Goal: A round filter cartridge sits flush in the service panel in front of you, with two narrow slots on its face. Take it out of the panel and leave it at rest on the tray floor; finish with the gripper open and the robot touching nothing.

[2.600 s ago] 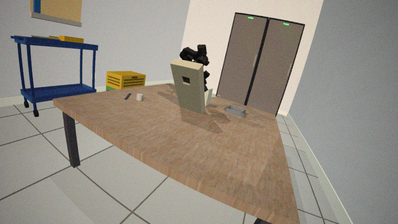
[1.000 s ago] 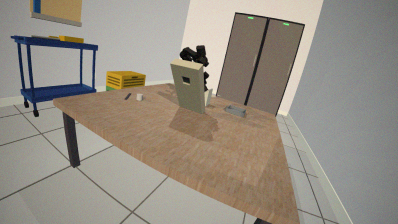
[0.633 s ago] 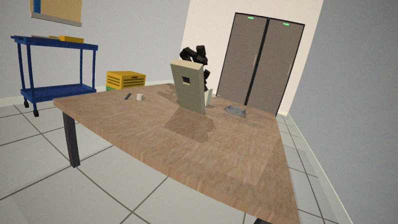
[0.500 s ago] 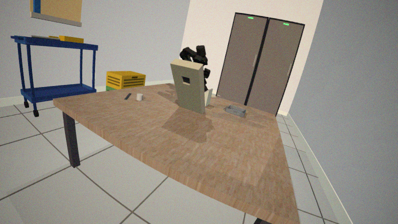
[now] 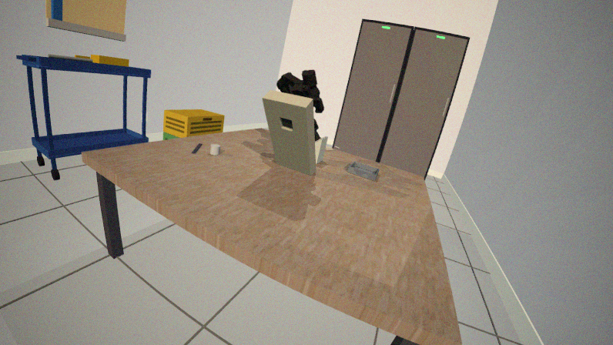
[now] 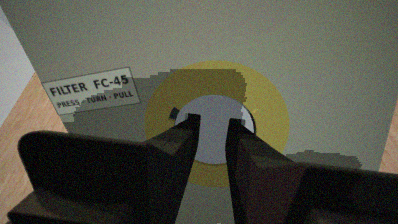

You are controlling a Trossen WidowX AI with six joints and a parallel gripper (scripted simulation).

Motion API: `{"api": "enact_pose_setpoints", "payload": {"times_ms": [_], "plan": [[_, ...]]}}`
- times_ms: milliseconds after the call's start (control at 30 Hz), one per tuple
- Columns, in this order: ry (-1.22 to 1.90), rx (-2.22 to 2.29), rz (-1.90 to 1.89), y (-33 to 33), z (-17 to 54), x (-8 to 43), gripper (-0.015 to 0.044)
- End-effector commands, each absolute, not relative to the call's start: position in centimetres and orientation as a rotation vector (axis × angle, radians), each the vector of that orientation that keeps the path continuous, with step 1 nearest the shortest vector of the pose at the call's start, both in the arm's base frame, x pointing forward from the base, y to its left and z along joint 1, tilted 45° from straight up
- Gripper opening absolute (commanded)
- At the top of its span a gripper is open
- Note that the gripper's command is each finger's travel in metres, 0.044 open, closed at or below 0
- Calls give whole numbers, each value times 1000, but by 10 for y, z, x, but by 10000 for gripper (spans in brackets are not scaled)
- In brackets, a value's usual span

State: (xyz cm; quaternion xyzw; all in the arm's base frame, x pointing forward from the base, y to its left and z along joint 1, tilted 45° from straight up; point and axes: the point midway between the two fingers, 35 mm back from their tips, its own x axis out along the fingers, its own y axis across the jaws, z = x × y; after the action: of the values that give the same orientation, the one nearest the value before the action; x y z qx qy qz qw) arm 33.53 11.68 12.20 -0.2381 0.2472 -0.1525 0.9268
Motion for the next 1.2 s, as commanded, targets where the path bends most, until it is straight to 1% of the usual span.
{"api": "enact_pose_setpoints", "payload": {"times_ms": [0,367,533,1033,1167], "plan": [[489,-342,-344,114,120,339,0],[412,29,-428,115,120,338,0],[425,-15,-419,116,121,336,0],[446,-78,-406,144,145,281,0],[443,-87,-403,146,149,275,0]]}}
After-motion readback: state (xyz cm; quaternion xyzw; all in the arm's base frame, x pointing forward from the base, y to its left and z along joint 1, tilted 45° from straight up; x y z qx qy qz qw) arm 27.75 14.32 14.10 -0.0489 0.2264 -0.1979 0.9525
